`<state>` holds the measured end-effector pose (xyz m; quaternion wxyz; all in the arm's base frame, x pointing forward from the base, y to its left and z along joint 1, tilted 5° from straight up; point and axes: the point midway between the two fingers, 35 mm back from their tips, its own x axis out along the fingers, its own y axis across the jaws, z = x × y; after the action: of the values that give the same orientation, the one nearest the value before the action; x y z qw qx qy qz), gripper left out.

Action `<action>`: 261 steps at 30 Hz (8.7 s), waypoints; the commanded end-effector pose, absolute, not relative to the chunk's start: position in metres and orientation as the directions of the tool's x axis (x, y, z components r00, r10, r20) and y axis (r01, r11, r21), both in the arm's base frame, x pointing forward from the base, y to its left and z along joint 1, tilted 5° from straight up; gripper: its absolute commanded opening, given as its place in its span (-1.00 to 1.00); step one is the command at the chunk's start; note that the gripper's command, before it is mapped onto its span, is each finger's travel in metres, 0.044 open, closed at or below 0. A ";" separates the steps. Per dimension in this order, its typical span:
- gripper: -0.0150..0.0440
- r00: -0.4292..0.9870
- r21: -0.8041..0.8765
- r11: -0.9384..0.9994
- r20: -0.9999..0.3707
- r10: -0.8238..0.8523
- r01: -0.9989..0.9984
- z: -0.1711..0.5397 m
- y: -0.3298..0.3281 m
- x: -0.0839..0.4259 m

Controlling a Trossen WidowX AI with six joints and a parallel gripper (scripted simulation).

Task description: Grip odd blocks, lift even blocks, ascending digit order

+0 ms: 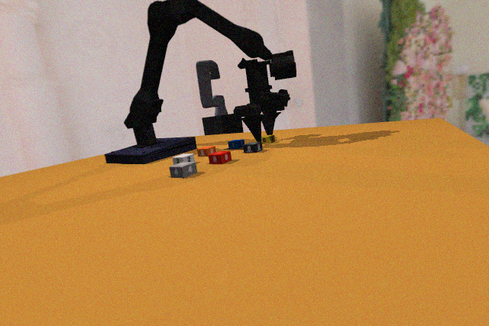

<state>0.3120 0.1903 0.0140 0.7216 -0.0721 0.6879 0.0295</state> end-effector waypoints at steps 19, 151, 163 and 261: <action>-0.08 0.055 -0.067 0.987 -0.997 -0.060 -0.145 0.013 0.190 0.313; 0.86 0.051 -0.072 0.987 -0.997 -0.065 -0.145 0.032 0.125 0.268; 0.86 0.051 -0.072 0.987 -0.997 -0.065 -0.145 0.014 0.123 0.268; 0.00 0.052 -0.085 0.986 -0.996 -0.078 -0.145 0.140 -0.035 0.263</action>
<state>0.2651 -0.0305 0.1431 0.7221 -0.0802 0.6869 0.0197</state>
